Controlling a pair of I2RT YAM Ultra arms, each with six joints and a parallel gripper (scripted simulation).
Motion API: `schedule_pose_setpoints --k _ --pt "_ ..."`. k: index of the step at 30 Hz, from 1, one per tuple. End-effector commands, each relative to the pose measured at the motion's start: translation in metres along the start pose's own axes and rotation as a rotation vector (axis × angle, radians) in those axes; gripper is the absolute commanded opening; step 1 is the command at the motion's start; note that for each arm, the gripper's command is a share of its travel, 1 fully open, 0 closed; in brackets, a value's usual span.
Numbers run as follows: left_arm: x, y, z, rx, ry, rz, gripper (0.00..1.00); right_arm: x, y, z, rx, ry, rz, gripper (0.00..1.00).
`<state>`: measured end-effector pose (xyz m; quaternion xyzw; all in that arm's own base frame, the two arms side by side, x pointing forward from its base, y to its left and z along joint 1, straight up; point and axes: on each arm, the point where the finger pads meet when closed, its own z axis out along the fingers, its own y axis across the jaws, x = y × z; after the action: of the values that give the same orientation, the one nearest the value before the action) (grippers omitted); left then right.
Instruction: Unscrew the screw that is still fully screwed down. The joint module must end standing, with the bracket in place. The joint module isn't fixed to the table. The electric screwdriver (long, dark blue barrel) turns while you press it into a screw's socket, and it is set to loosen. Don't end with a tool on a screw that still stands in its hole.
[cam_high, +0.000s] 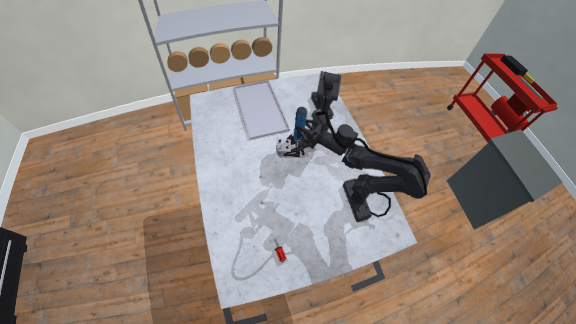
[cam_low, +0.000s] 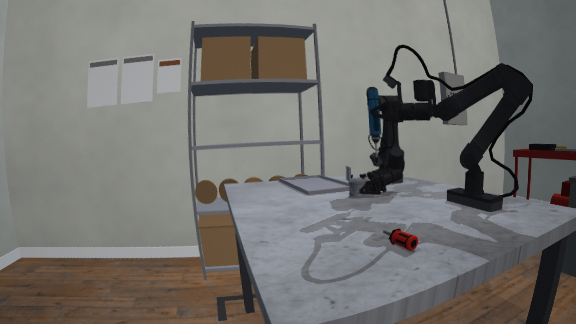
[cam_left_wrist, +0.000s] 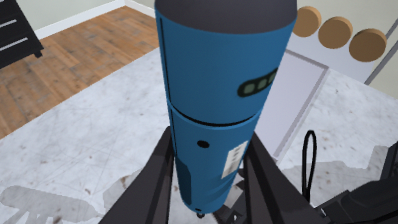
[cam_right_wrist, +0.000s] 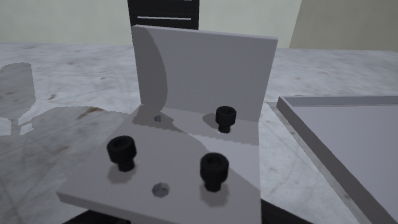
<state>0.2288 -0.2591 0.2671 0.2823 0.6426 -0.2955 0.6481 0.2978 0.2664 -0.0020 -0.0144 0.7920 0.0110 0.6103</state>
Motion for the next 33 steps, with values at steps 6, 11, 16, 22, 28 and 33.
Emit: schedule_pose_setpoints --k 6,11,16,22,28,33 --pt "-0.055 -0.002 -0.002 0.002 -0.141 0.004 0.42 -0.003 0.001 0.0 -0.001 -0.005 0.01 0.59" --pt "-0.06 -0.002 -0.003 0.002 -0.144 0.004 0.42 -0.003 0.001 0.0 -0.001 -0.005 0.01 0.59" --pt "-0.064 -0.002 -0.003 0.002 -0.144 0.004 0.42 -0.003 0.001 0.0 -0.001 -0.005 0.01 0.59" --pt "-0.062 -0.002 -0.002 0.002 -0.136 0.004 0.42 -0.003 0.001 0.0 -0.001 -0.005 0.01 0.59" --pt "-0.06 -0.002 0.001 0.001 -0.129 0.005 0.42 -0.003 0.001 0.0 -0.001 -0.005 0.01 0.59" --pt "-0.061 -0.002 0.001 0.001 -0.127 0.005 0.42 -0.003 0.001 0.0 -0.001 -0.005 0.01 0.59"
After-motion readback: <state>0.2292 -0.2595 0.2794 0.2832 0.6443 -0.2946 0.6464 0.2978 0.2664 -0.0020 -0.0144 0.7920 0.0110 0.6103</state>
